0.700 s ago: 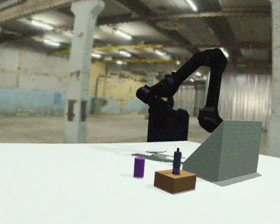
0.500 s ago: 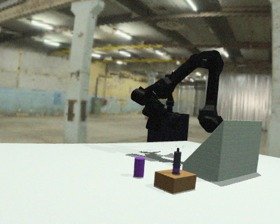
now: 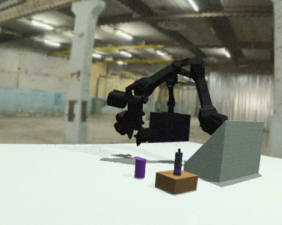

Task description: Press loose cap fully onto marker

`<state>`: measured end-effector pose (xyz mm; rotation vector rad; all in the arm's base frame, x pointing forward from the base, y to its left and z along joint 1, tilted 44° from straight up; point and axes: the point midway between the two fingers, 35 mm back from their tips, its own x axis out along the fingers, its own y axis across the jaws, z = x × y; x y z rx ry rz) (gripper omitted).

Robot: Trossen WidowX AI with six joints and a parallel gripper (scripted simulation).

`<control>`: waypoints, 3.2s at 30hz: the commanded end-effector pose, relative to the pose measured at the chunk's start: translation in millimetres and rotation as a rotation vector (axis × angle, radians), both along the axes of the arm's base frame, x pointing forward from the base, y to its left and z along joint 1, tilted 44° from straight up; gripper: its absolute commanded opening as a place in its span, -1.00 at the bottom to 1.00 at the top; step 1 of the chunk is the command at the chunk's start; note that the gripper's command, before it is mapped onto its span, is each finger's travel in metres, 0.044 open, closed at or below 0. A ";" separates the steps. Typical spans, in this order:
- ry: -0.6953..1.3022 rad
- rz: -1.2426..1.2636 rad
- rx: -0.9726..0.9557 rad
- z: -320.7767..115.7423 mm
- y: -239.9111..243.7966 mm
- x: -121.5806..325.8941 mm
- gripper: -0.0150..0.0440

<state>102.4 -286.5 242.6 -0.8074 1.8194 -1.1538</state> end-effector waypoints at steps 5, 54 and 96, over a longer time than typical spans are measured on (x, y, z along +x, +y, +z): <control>-0.261 0.146 0.090 -45.0 31.8 95.0 0.36; -0.599 0.039 0.312 -195.1 181.1 193.5 0.36; -0.598 0.039 0.310 -223.1 155.0 188.0 -0.38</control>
